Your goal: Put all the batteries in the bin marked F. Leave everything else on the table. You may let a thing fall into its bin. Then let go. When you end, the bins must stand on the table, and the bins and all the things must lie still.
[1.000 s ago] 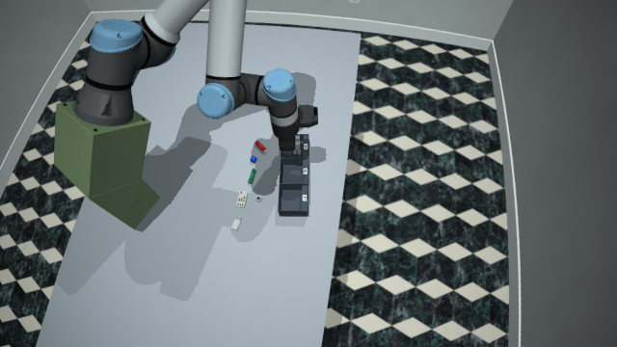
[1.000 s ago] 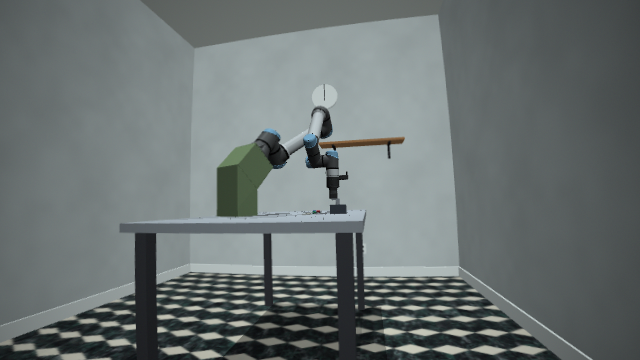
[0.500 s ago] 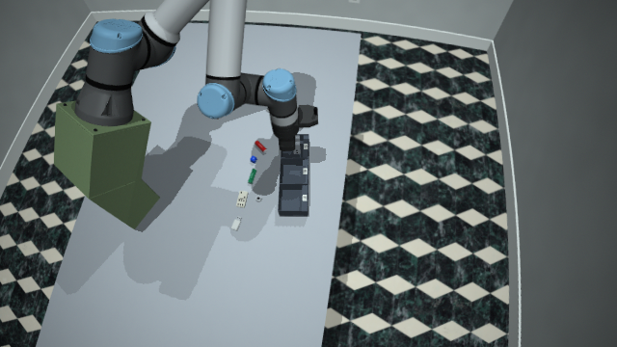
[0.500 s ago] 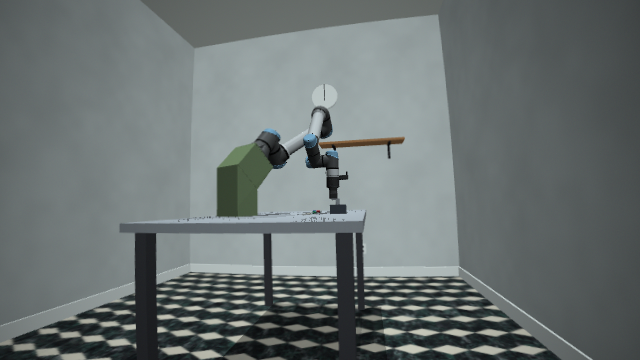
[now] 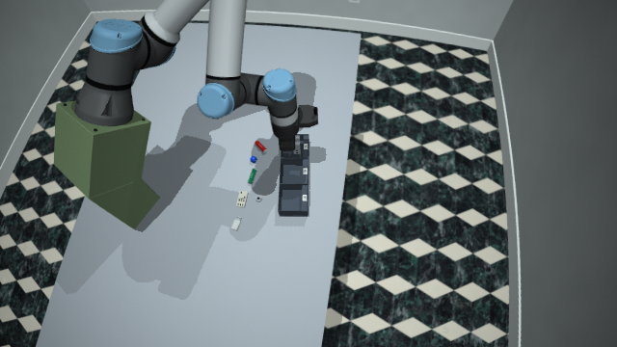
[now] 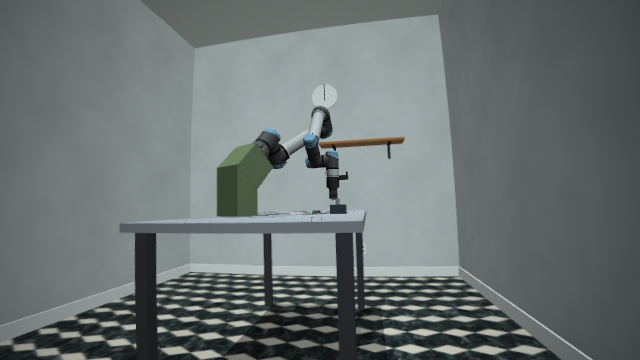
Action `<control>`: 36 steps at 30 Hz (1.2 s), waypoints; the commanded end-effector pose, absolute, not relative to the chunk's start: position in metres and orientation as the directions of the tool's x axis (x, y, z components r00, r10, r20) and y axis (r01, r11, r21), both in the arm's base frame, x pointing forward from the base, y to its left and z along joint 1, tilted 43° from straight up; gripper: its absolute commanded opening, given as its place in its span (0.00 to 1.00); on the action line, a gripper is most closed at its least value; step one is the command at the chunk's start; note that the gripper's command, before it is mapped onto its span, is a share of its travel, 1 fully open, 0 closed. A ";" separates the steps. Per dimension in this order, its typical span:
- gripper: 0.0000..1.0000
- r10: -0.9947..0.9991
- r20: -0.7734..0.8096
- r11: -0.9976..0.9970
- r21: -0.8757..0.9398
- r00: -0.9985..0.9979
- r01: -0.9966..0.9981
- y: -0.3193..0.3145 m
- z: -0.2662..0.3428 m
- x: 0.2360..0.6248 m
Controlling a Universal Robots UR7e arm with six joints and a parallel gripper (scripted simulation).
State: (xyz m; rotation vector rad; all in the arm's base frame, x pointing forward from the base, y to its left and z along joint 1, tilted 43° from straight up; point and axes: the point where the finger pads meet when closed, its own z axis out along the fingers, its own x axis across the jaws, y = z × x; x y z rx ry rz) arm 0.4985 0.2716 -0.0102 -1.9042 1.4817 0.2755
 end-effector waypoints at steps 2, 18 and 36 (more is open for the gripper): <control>0.31 -0.766 -0.555 -0.102 -0.392 0.324 -0.914 0.270 -0.008 0.498; 0.31 -0.766 -0.555 -0.102 -0.392 0.324 -0.914 0.258 0.006 0.494; 0.31 -0.766 -0.555 -0.102 -0.392 0.324 -0.914 0.234 0.034 0.484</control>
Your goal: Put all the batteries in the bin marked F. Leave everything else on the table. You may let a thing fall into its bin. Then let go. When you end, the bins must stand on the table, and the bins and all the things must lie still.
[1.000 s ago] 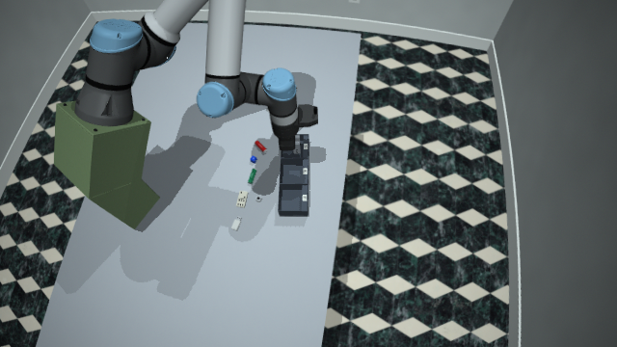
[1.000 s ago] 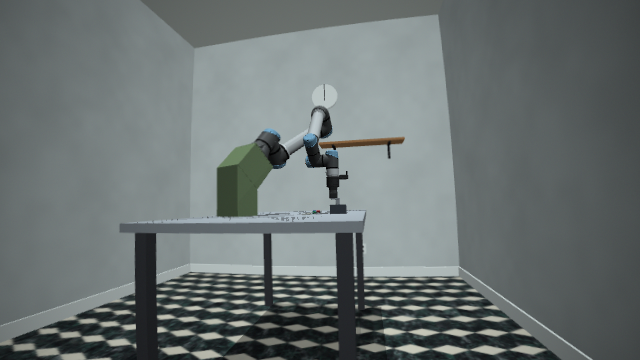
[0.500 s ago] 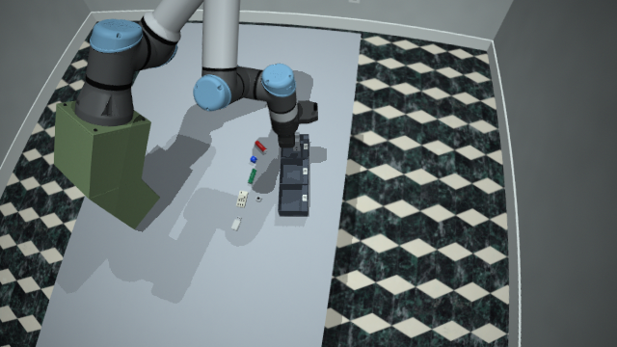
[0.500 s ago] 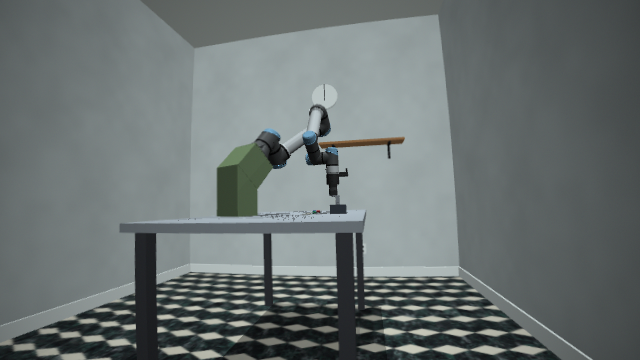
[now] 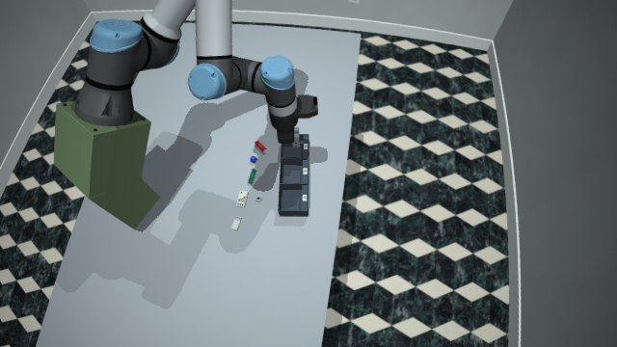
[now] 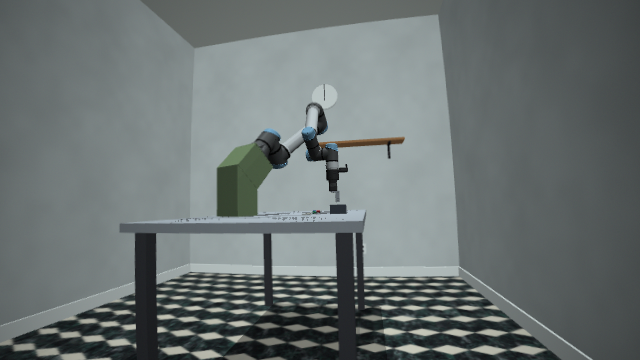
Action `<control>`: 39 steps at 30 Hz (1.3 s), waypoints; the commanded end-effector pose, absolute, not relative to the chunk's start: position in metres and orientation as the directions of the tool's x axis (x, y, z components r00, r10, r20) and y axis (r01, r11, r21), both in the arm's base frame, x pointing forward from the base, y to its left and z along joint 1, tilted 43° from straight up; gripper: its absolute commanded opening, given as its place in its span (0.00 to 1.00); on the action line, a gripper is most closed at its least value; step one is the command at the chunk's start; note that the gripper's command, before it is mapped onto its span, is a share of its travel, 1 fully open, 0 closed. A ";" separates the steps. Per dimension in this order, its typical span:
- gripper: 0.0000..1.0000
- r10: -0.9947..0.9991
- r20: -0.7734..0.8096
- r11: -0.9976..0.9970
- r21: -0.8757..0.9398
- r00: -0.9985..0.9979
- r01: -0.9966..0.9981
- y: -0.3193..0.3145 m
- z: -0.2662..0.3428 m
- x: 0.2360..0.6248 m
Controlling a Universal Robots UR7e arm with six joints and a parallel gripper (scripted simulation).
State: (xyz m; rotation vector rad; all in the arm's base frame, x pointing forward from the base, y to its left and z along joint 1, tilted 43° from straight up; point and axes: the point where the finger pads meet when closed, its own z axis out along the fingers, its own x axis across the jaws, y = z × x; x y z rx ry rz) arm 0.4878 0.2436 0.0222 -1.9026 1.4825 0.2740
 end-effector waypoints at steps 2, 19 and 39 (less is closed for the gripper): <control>0.31 -0.766 -0.555 -0.102 -0.392 0.324 -0.914 0.234 0.034 0.484; 0.31 -0.766 -0.555 -0.102 -0.392 0.324 -0.914 0.186 0.089 0.466; 0.31 -0.766 -0.555 -0.102 -0.392 0.324 -0.914 0.154 0.126 0.454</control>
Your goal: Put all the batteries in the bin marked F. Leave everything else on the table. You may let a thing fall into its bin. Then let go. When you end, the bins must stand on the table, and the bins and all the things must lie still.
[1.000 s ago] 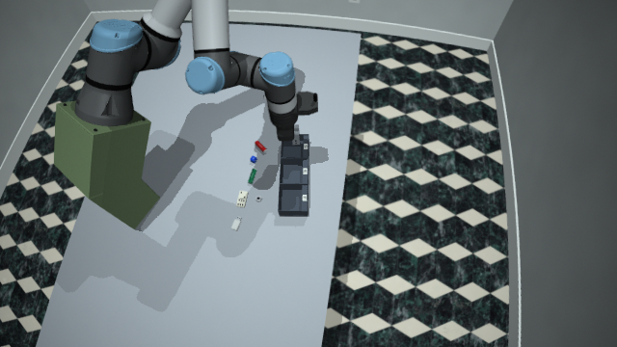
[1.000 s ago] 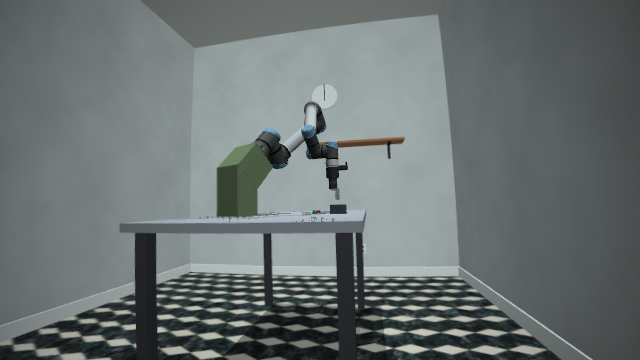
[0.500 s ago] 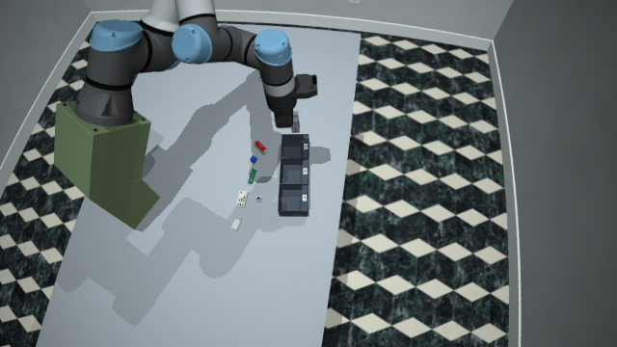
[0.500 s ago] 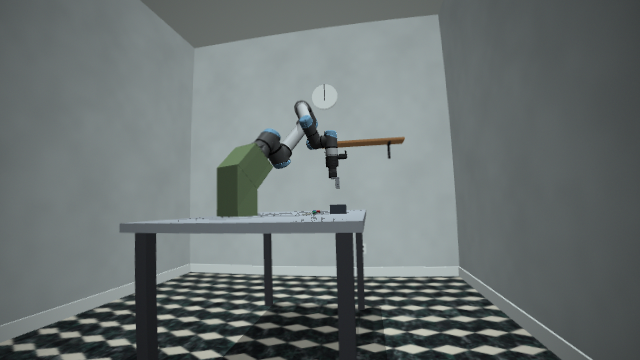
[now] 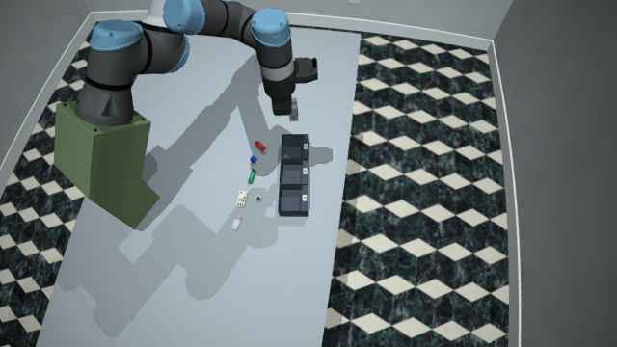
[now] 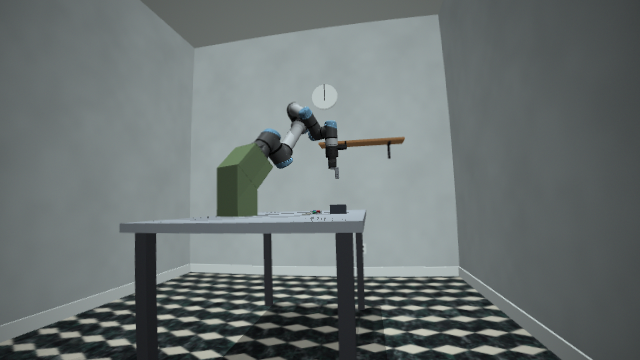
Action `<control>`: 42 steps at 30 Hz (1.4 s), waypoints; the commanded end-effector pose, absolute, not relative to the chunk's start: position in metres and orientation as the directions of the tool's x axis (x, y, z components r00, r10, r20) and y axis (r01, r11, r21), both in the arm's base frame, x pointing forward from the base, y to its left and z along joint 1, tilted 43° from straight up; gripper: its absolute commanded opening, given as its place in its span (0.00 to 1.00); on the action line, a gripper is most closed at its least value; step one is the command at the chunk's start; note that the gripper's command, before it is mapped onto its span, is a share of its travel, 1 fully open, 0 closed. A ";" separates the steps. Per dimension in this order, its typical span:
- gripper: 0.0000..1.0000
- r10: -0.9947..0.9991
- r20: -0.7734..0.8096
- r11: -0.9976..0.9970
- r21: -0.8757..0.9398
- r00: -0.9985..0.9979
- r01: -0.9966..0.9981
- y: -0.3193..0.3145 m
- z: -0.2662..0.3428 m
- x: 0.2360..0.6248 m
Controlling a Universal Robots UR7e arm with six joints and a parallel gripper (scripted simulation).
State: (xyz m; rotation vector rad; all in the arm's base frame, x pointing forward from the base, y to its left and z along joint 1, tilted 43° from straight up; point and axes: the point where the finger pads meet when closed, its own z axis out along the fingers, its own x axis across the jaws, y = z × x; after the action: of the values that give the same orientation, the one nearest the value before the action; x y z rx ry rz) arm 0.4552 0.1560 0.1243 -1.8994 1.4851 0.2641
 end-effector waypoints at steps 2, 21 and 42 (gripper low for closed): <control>0.31 -0.766 -0.555 -0.102 -0.392 0.324 -0.914 0.154 0.126 0.454; 0.60 -0.662 -0.352 -0.409 -0.570 0.661 -0.713 0.158 0.021 0.413; 0.60 -0.378 -0.081 -0.692 -0.636 0.922 -0.340 0.154 -0.071 0.379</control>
State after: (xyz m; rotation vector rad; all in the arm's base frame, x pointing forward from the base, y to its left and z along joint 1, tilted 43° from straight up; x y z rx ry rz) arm 0.3759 0.1558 -0.0585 -2.3669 0.6639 0.0175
